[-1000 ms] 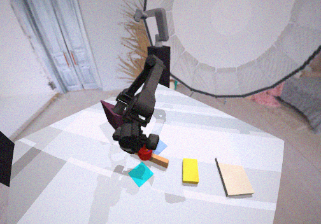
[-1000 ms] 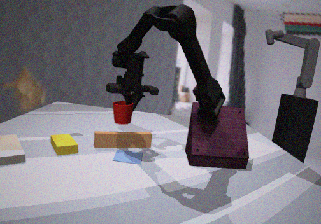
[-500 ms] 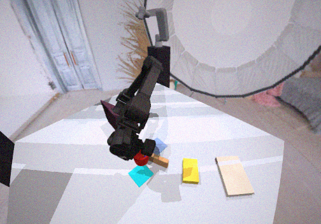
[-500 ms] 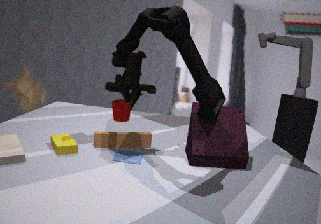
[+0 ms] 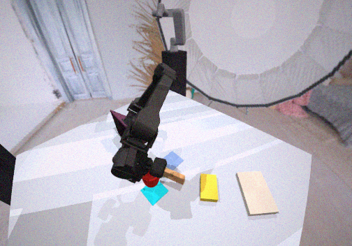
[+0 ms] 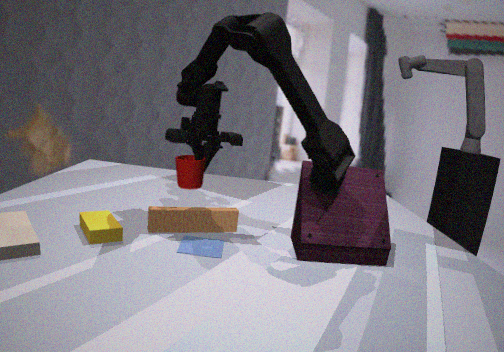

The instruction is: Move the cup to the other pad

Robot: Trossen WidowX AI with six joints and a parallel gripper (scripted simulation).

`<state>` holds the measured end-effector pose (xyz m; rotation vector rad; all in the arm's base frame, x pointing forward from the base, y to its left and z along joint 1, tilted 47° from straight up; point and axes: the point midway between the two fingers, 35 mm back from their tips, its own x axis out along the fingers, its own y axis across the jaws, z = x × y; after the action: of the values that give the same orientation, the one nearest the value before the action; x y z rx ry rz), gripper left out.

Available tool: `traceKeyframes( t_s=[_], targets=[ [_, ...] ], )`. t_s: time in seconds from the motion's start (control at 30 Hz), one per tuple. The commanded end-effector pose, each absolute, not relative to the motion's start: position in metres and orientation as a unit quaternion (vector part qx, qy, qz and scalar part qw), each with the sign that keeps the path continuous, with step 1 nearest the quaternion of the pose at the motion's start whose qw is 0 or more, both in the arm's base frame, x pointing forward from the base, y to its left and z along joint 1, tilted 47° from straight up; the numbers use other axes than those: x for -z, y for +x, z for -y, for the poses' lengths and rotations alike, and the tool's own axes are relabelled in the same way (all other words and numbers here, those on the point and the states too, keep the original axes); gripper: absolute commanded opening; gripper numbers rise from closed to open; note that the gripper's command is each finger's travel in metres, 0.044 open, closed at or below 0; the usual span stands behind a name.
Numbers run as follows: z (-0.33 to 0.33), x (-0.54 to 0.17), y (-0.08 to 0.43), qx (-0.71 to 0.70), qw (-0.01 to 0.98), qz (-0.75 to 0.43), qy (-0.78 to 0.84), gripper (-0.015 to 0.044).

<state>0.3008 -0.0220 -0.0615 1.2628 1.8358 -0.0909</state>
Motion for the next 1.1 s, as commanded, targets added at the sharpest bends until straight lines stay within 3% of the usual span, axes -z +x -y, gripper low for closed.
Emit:
traceKeyframes(
  t_s=[0.0,1.07],
  targets=[
    [0.020,0.067,0.301,0.035,0.441,-0.740,0.506,0.0000],
    [-0.019,0.107,0.297,0.034,0.441,-0.740,0.506,0.0000]
  ],
)
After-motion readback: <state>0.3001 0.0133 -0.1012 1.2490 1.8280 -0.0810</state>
